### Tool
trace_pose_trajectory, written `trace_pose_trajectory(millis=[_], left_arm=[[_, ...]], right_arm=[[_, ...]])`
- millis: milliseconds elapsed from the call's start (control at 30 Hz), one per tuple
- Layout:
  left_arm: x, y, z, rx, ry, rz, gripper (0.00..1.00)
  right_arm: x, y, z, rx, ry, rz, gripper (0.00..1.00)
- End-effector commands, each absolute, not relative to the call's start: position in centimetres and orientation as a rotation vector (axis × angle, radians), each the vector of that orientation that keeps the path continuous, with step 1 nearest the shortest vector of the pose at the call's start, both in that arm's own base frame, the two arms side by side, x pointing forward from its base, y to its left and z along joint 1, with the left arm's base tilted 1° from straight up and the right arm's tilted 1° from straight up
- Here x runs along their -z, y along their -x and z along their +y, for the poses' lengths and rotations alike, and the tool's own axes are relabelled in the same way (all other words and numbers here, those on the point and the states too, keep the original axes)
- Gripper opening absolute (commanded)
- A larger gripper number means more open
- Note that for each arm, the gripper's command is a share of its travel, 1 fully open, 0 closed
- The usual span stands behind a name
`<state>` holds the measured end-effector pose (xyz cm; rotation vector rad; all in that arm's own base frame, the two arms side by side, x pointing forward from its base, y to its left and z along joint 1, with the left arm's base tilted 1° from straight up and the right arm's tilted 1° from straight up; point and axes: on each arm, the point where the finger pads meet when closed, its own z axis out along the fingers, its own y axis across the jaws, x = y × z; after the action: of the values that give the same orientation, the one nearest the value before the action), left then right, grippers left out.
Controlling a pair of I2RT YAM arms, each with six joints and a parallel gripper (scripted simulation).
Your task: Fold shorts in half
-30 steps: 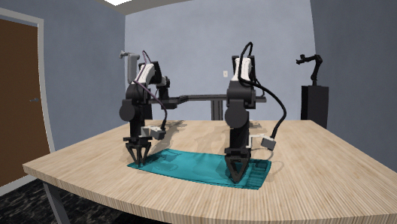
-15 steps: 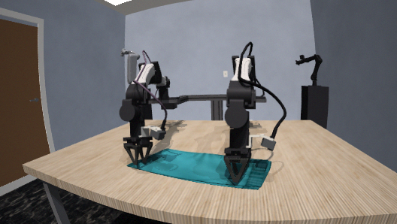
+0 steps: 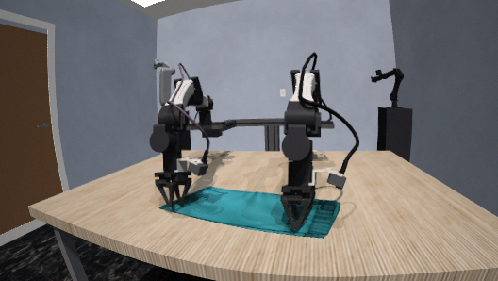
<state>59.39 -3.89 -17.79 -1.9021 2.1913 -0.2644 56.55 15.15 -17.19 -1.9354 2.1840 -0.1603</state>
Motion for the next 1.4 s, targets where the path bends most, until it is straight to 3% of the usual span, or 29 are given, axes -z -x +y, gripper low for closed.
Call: trace_pose_trajectory(millis=[0,133,200,1367], left_arm=[[16.3,-60.7,-4.6,0.299,1.871,2.170,0.54],[16.3,-60.7,-4.6,0.299,1.871,2.170,0.54],[13.2,-61.5,-3.8,0.342,1.853,2.136,0.54],[6.6,-55.3,-1.7,0.358,1.851,2.135,0.54]], right_arm=[[17.4,-56.7,15.7,0.151,1.942,2.169,0.54],[17.4,-56.7,15.7,0.151,1.942,2.169,0.54],[13.4,-57.8,16.3,0.194,1.900,2.133,0.54],[6.6,-51.7,18.0,0.210,1.890,2.129,0.54]])
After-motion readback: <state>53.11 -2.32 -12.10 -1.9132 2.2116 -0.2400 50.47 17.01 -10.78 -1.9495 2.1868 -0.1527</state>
